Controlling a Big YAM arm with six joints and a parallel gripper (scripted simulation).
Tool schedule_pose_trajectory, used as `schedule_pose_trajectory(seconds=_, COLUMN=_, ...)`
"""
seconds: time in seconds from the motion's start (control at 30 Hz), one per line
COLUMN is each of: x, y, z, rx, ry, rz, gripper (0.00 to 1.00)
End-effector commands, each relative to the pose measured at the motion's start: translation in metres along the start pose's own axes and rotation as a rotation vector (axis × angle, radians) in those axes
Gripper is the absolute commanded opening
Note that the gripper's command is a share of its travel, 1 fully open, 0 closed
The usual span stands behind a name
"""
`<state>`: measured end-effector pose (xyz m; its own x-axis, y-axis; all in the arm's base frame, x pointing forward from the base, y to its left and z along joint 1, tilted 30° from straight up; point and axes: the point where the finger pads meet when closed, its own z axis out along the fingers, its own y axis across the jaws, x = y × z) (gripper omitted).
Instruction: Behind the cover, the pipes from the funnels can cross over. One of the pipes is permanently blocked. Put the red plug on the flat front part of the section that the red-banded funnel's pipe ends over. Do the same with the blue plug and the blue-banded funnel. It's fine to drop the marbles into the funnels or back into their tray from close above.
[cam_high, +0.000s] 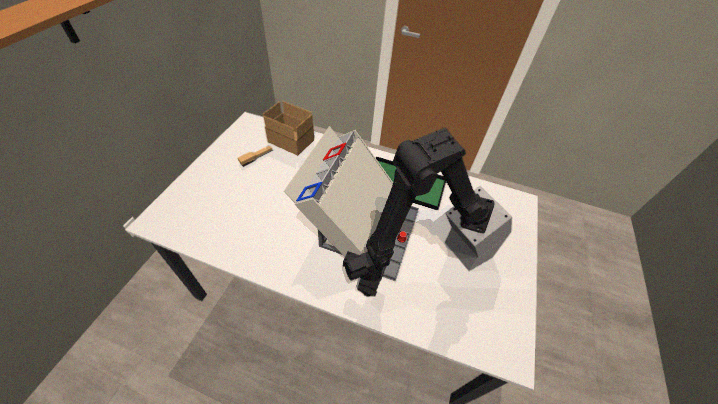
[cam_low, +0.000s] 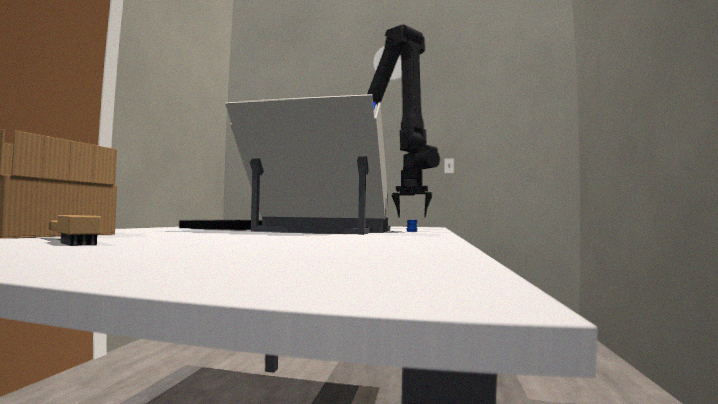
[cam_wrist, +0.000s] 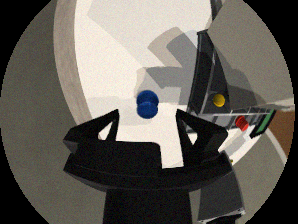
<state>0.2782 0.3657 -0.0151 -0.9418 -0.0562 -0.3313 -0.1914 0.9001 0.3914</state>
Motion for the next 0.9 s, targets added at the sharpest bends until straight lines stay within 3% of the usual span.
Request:
schedule_pose_trajectory(seconds=0.0, x=0.002, y=0.006, z=0.009, rx=0.001, ry=0.004, rz=-0.002, gripper=0.87)
schedule_pose_trajectory(seconds=0.87, x=-0.001, y=0.003, z=0.029, rx=-0.001, ry=0.002, rz=-0.001, gripper=0.87)
